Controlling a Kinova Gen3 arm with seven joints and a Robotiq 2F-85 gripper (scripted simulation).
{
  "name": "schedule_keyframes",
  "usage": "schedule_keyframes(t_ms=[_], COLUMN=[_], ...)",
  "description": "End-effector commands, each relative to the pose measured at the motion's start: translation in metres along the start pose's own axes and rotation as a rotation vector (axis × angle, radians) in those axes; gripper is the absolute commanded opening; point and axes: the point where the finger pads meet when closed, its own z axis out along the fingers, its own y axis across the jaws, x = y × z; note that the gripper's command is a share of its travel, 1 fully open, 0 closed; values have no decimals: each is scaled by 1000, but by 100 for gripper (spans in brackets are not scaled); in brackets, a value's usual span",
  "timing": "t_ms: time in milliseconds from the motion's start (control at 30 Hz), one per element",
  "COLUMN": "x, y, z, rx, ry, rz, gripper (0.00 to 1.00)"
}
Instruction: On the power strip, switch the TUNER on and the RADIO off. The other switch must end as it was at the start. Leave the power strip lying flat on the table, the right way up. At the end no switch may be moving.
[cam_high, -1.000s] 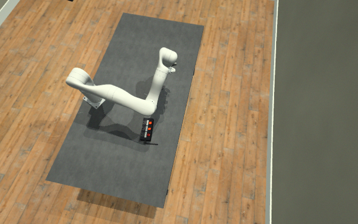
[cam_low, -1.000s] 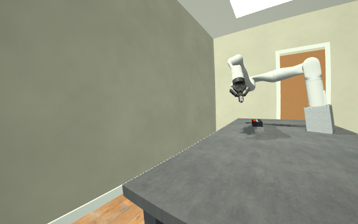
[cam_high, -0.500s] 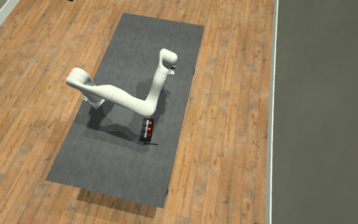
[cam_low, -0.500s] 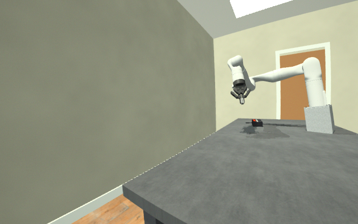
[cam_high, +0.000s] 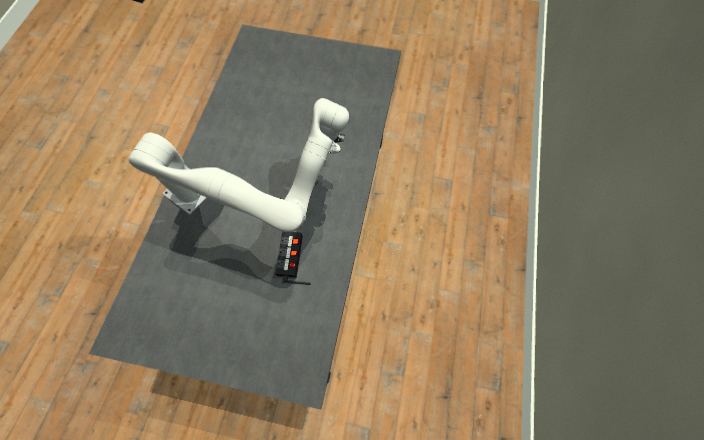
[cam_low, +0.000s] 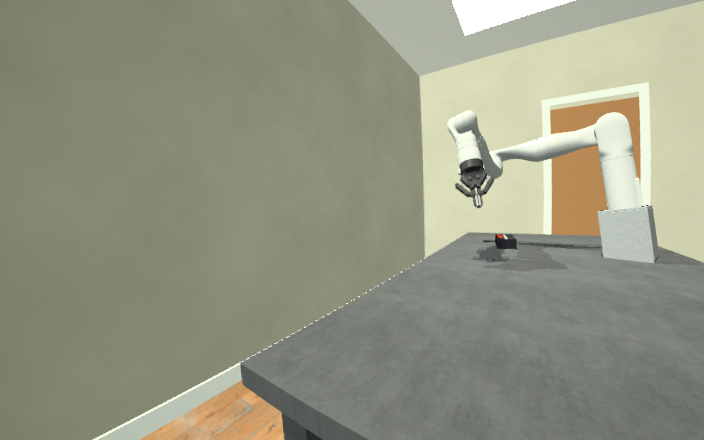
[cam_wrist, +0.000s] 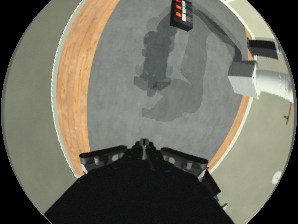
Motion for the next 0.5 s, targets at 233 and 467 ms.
schedule_keyframes(t_ms=[233,467], x=[16,29], y=[5,8], z=[-1,-2], rx=[-13,-21], ry=[39,66], rz=[56,103], gripper=[0,0])
